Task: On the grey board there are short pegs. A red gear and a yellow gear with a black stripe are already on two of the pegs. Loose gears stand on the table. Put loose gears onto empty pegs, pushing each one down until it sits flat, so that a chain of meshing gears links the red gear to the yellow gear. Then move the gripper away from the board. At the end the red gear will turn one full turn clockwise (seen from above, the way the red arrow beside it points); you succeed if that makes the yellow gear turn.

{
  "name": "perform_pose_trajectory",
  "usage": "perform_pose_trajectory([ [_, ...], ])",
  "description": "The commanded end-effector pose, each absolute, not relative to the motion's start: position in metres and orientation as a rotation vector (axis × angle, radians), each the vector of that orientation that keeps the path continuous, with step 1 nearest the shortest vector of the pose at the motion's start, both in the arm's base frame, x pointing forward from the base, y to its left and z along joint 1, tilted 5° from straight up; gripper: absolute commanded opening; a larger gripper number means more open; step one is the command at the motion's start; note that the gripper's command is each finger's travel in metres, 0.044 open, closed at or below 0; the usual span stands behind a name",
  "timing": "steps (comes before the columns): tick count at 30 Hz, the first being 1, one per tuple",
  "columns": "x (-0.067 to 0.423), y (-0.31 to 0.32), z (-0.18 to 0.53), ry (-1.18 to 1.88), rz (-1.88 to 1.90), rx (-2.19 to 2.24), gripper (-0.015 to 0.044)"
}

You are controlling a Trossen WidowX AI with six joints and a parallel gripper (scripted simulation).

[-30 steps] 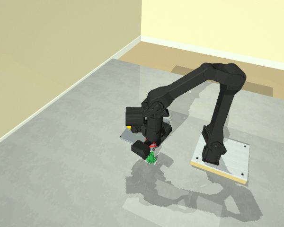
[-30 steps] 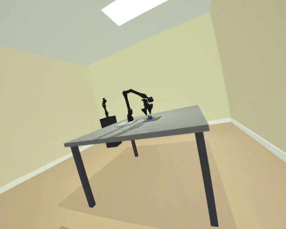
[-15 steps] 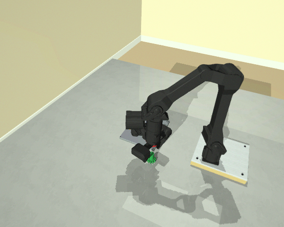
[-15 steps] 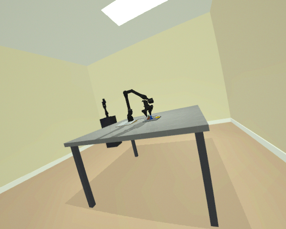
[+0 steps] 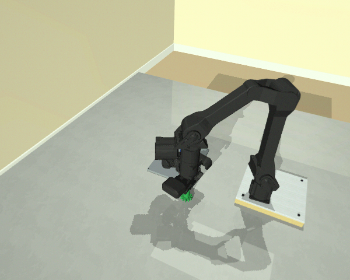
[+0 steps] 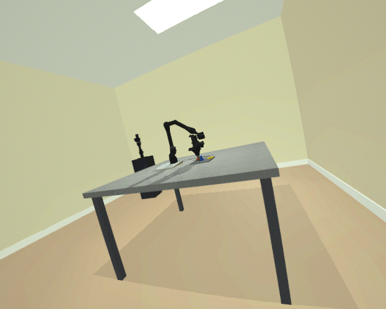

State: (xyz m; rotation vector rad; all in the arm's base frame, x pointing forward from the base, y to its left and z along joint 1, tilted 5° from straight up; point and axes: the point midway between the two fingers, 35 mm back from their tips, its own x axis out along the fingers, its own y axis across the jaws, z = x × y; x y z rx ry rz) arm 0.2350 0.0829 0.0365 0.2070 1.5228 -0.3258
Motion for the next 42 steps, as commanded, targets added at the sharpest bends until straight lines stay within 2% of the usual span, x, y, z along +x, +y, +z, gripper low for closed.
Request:
perform_pose_trajectory([
  [1, 0.234, 0.083, 0.036, 1.528, -0.32, 0.205, 0.0053],
  [8, 0.234, 0.083, 0.036, 1.528, -0.32, 0.205, 0.0],
  [42, 0.241, 0.092, 0.107, 1.522, -0.317, 0.209, 0.0],
])
